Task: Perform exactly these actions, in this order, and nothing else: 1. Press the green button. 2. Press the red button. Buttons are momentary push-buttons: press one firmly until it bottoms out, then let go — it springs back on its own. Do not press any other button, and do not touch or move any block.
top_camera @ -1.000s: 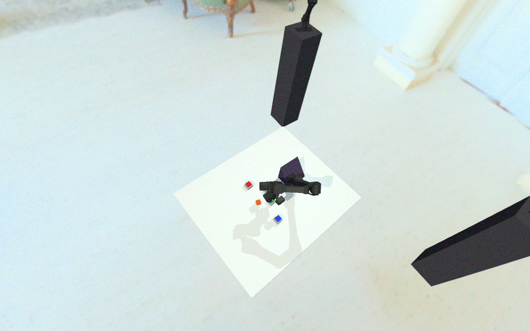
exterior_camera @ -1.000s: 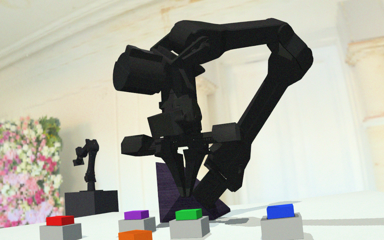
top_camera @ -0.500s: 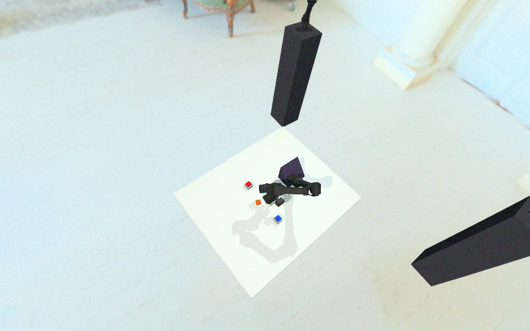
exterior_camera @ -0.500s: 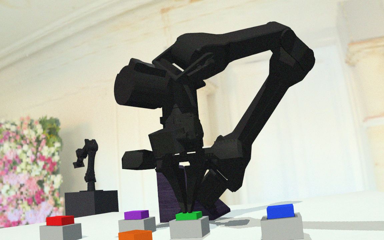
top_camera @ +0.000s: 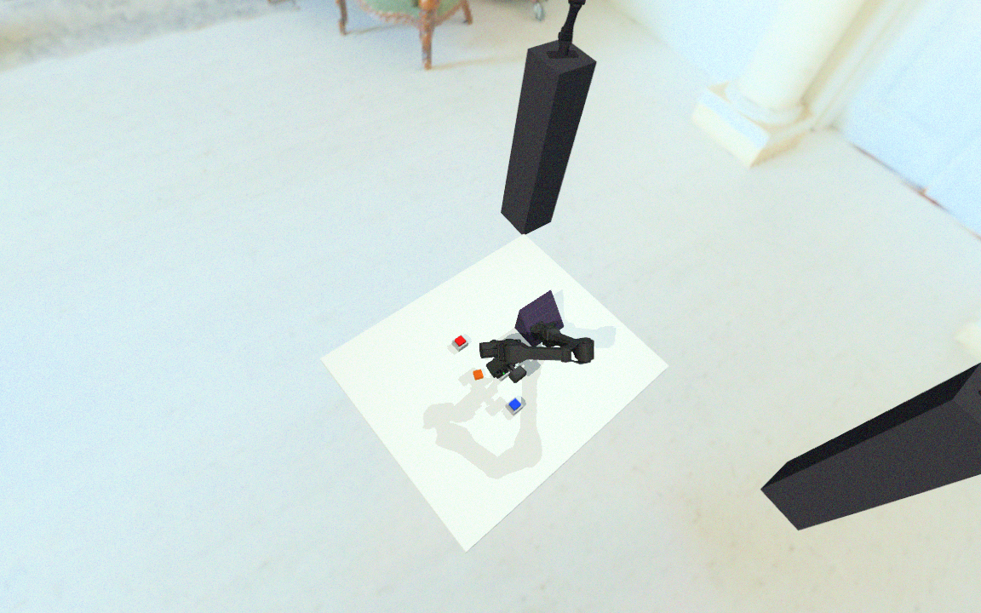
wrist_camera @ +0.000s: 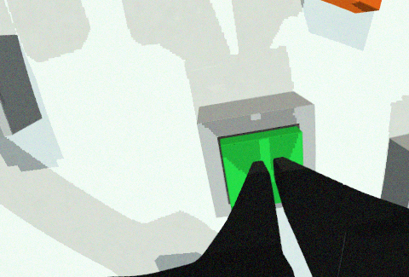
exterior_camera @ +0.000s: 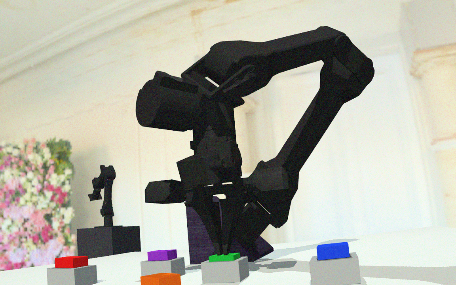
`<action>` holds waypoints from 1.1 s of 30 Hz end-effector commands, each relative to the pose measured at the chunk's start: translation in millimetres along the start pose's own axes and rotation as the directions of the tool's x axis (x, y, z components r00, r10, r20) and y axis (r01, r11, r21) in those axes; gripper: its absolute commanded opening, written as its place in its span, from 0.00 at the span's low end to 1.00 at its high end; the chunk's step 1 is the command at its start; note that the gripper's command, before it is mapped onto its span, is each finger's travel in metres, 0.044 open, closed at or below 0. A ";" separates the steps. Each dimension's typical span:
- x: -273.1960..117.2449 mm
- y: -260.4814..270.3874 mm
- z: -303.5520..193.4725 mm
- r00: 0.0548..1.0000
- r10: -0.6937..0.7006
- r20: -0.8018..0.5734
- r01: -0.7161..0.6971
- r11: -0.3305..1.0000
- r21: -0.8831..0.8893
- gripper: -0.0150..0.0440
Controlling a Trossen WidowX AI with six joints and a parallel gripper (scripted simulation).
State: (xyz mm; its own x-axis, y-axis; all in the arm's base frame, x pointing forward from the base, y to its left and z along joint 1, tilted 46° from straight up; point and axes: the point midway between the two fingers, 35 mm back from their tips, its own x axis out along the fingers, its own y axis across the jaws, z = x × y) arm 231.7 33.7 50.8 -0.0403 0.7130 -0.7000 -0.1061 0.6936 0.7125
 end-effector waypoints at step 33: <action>-104.0 -152.2 44.5 1.000 -0.008 -0.001 0.008 1.000 0.006 0.29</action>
State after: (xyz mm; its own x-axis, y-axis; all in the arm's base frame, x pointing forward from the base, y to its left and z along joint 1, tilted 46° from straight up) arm 288.0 -115.9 47.2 -0.0373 0.7118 -0.7013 -0.0968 0.6960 0.7115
